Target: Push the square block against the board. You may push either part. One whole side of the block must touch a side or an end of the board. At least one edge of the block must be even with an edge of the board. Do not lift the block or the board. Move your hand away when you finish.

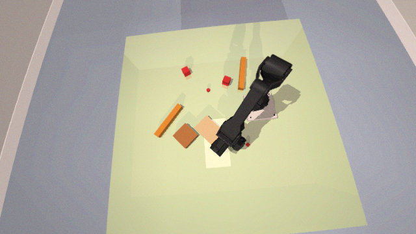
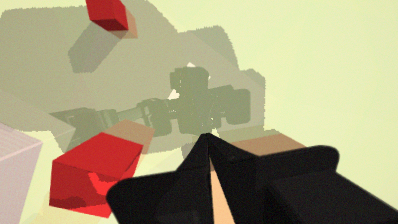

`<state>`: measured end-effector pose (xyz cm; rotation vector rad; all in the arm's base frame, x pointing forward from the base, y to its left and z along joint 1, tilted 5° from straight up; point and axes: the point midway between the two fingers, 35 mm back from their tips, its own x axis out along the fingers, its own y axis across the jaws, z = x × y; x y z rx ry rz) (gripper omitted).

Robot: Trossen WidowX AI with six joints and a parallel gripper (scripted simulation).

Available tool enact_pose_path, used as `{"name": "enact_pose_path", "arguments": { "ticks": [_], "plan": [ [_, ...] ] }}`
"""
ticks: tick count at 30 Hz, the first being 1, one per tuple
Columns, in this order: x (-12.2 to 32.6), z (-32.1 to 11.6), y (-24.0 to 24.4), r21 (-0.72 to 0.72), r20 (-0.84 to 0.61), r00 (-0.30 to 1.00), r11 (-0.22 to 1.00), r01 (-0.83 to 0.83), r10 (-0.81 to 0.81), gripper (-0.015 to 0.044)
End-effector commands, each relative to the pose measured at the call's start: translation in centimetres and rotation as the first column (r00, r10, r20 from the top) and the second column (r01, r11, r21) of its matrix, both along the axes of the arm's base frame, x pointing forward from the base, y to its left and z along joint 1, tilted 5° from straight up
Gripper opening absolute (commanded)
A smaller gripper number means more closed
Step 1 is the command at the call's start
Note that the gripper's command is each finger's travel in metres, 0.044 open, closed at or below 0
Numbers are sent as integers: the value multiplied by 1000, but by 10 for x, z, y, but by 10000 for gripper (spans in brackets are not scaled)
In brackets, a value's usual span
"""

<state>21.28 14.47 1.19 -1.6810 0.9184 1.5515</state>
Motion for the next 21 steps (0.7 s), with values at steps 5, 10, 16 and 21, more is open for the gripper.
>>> {"name": "enact_pose_path", "arguments": {
  "ticks": [5, 10, 16, 21],
  "plan": [
    [-4, -1, 8, -4, 5, 1000, 1000, 0, 0, 0],
    [-8, -1, 15, -3, 4, 1000, 1000, 0, 0, 0],
    [-13, -2, 23, -2, 4, 1000, 1000, 0, 0, 0],
    [-18, -3, 30, -2, 3, 1000, 1000, 0, 0, 0]
  ]
}}
